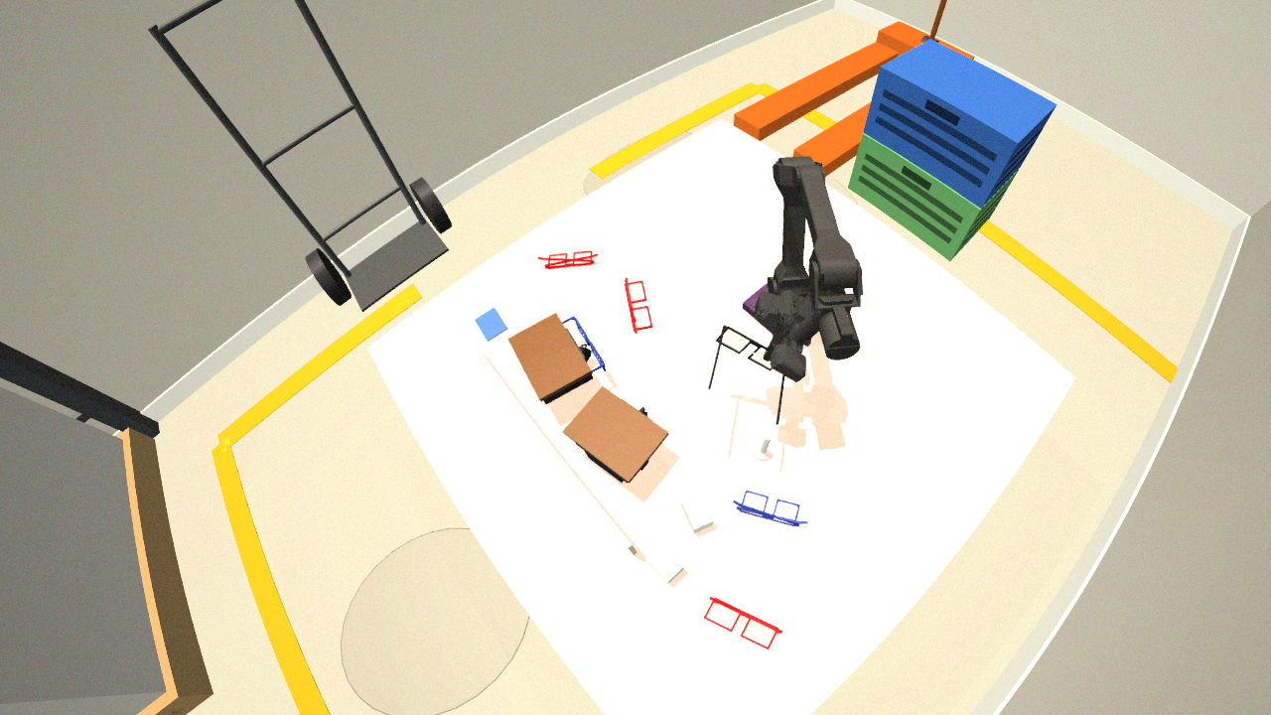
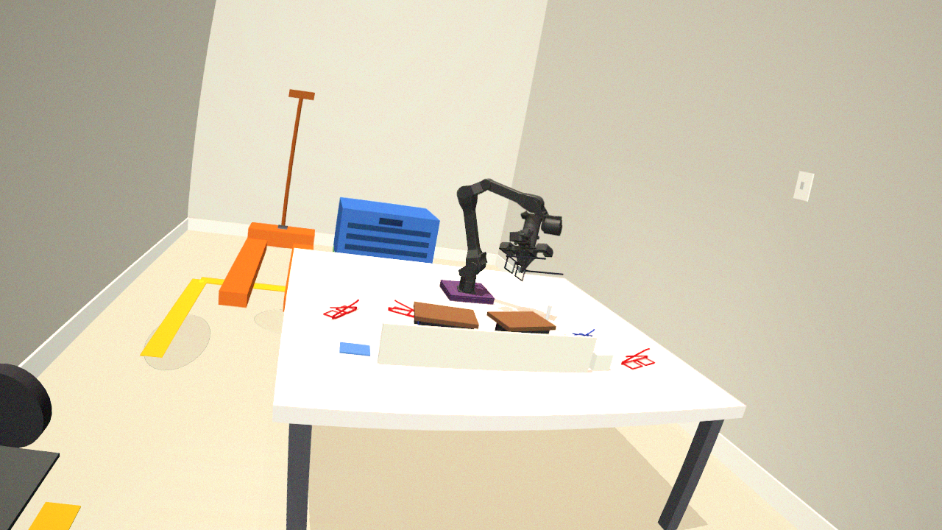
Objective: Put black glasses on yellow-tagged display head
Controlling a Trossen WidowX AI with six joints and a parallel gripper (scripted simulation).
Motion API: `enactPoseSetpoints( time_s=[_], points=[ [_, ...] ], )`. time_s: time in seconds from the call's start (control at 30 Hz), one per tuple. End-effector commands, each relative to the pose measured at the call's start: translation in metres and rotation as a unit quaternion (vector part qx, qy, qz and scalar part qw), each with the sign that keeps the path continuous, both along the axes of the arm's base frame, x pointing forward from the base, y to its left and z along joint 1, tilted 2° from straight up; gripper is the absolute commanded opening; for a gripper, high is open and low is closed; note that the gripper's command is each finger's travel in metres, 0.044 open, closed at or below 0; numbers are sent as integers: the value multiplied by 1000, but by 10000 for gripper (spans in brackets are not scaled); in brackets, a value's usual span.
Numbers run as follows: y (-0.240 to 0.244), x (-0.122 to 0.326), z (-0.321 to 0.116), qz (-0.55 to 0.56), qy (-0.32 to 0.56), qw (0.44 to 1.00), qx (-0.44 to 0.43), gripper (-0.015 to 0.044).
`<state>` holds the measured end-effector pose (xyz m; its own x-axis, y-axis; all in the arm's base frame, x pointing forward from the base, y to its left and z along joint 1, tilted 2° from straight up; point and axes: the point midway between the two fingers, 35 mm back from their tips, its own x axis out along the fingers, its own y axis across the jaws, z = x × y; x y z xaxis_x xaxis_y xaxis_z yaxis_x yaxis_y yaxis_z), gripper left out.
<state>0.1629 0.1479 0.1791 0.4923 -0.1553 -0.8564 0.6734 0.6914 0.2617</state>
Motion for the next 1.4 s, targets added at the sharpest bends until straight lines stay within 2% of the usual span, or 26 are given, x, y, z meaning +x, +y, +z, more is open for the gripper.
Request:
enactPoseSetpoints(
  time_s=[0.0, 0.4, 0.83, 1.37],
  points=[
    [3, -7, 6, -37, -33, 998, 37, 0],
    [15, -24, 19, -127, -103, 975, 148, 0],
    [25, -44, 33, -211, -149, 922, 290, 0],
    [27, -44, 30, -205, -145, 927, 277, 0]
  ],
)
